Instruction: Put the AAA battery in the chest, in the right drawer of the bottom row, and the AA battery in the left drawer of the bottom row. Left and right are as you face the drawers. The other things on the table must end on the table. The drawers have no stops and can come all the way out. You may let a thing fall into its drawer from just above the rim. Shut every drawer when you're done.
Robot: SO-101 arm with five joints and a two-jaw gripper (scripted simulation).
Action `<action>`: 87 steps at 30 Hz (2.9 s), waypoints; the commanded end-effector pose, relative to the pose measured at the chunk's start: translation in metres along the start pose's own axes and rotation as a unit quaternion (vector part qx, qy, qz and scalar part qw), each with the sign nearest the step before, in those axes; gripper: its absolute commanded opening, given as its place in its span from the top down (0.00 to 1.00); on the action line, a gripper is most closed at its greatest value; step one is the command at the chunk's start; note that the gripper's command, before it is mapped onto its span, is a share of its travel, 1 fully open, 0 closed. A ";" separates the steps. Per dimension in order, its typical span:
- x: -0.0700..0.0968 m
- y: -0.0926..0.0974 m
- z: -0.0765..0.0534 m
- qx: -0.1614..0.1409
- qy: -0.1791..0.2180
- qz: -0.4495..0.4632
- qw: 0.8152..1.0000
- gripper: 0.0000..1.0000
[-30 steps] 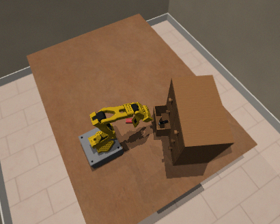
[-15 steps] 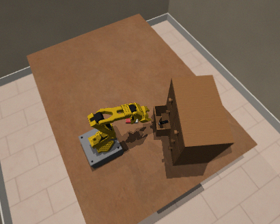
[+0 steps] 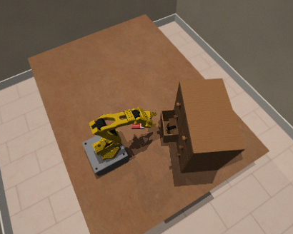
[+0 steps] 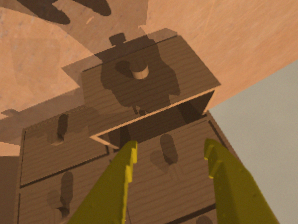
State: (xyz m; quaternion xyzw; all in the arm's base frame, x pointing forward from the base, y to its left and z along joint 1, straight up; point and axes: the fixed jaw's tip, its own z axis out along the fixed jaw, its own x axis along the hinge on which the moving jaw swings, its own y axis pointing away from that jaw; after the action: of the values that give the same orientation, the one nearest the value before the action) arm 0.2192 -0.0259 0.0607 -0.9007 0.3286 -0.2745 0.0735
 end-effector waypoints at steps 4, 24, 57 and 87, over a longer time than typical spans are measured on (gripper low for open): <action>-0.004 -0.003 -0.002 0.016 0.010 0.066 0.998 0.75; -0.017 -0.006 -0.005 0.042 0.013 0.257 0.965 0.76; -0.037 -0.012 -0.008 0.089 -0.007 0.555 0.827 0.76; -0.054 -0.017 -0.008 0.121 -0.057 0.784 0.606 0.77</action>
State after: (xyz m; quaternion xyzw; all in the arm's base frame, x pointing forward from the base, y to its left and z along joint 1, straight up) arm 0.1907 0.0187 0.0487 -0.3227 0.8628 -0.1120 0.3728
